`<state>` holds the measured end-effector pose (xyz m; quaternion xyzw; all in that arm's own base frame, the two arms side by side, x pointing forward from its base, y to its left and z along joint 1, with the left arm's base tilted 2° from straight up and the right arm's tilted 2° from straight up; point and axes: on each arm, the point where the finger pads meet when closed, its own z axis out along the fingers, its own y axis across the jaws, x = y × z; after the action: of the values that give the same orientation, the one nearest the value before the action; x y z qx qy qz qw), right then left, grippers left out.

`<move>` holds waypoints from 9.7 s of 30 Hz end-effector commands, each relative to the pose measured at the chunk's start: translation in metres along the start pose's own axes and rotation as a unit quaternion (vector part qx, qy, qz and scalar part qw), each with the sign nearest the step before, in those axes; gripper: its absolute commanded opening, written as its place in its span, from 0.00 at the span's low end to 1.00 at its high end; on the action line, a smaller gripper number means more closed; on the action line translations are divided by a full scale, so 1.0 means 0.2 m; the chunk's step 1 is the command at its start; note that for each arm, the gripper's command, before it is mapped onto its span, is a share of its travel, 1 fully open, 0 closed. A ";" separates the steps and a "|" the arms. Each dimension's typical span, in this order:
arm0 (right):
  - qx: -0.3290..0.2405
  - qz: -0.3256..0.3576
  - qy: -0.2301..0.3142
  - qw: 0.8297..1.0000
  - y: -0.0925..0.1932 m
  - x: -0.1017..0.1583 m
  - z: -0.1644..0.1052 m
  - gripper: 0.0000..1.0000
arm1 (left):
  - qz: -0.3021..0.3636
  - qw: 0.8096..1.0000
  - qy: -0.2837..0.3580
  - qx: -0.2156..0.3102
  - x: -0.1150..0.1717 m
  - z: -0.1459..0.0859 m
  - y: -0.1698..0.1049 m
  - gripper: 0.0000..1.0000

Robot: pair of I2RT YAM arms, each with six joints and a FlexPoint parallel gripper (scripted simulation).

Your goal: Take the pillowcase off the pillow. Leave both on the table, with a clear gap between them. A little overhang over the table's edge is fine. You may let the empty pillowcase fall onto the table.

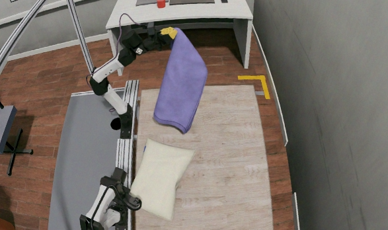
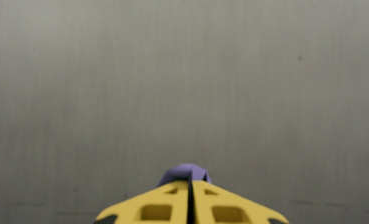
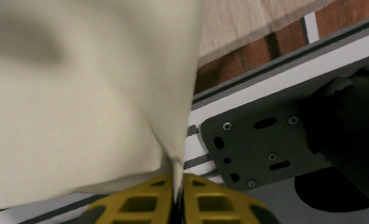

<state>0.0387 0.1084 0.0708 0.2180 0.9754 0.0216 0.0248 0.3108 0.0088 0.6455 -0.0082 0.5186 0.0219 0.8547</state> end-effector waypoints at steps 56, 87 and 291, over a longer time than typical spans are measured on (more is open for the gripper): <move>0.014 0.003 -0.005 1.000 -0.04 -0.26 -0.04 0.00 | -0.007 1.000 -0.021 0.006 -0.06 -0.03 -0.01 0.00; 0.011 0.010 -0.011 1.000 -0.08 -0.47 -0.04 0.00 | -0.007 1.000 -0.021 0.006 -0.06 -0.03 -0.01 0.00; 0.028 0.061 0.005 0.998 -1.26 -1.10 0.11 0.06 | -0.007 1.000 -0.021 0.006 -0.06 -0.03 -0.01 0.00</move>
<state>0.1325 -0.2125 0.0484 0.2689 0.9631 -0.0084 0.0105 0.3126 0.0091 0.6435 -0.0084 0.5207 0.0217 0.8534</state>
